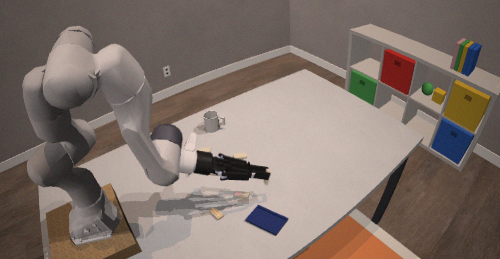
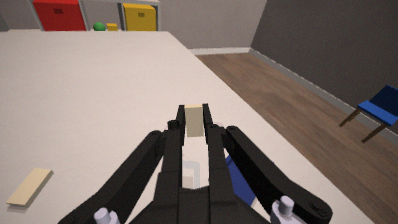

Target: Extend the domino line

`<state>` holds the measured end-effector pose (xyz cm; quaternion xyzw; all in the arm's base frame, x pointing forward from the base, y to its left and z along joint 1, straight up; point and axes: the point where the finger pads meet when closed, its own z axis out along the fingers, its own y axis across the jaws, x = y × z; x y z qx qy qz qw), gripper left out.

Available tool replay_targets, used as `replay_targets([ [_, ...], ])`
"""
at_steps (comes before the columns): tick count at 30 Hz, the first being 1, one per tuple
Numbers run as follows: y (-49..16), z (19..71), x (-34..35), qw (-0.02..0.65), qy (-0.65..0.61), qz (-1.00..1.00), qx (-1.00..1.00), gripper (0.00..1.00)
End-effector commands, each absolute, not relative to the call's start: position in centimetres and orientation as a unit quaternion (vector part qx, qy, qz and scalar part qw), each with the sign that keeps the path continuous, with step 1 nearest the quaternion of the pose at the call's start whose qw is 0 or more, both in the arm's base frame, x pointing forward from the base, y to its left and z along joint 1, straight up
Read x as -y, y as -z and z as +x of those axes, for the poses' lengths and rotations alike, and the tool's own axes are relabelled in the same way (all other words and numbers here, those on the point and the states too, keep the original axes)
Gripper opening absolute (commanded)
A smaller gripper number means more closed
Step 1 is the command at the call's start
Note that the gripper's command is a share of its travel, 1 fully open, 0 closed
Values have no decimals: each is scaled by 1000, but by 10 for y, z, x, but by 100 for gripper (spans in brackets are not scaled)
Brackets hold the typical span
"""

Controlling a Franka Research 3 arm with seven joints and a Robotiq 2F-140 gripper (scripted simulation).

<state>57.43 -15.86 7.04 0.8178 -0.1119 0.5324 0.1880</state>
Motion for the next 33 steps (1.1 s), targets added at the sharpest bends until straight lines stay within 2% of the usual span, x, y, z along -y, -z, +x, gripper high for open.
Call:
replay_targets([
  [1,-81,580,166,99,-626,766,106,22],
  [33,-47,580,166,90,-634,761,105,22],
])
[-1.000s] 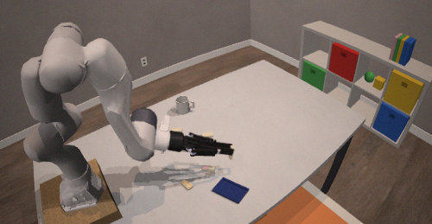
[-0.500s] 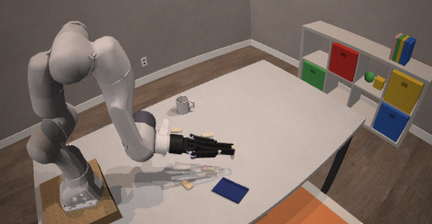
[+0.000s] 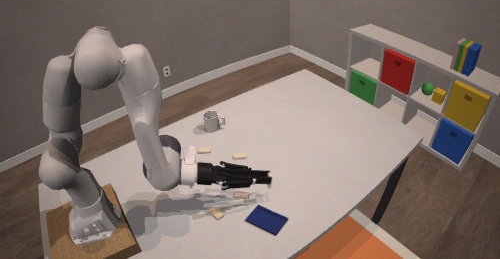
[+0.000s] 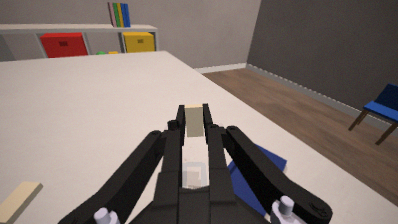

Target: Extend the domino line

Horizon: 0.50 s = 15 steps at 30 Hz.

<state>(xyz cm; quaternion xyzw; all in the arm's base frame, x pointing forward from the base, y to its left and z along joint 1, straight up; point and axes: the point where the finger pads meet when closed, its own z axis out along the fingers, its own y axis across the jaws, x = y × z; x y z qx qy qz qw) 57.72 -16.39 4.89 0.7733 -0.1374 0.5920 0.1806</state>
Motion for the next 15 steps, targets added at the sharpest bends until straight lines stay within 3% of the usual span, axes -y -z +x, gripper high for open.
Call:
replay_targets([
  [1,-44,580,166,90,-634,761,105,22],
  [15,-8,580,166,90,-634,761,105,22],
])
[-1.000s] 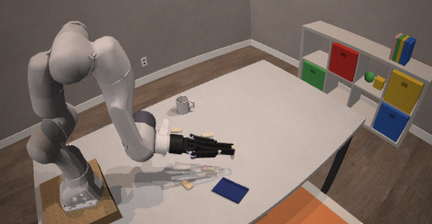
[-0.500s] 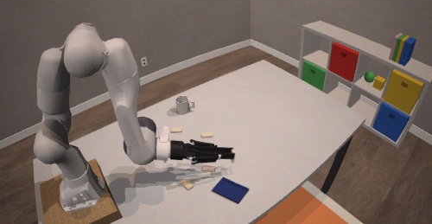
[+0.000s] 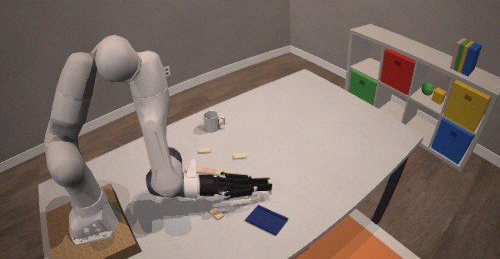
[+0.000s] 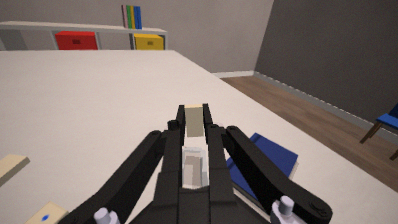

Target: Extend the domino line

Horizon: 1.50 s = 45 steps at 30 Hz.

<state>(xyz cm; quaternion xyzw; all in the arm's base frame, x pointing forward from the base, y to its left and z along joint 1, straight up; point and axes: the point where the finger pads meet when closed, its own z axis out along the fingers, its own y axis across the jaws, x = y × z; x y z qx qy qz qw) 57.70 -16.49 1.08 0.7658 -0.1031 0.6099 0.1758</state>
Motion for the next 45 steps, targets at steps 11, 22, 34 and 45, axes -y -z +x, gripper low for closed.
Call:
replay_targets([
  [11,11,579,166,90,-634,761,105,22],
  [22,17,579,166,90,-634,761,105,22],
  [34,17,579,166,90,-634,761,105,22],
  [45,17,579,166,90,-634,761,105,22],
])
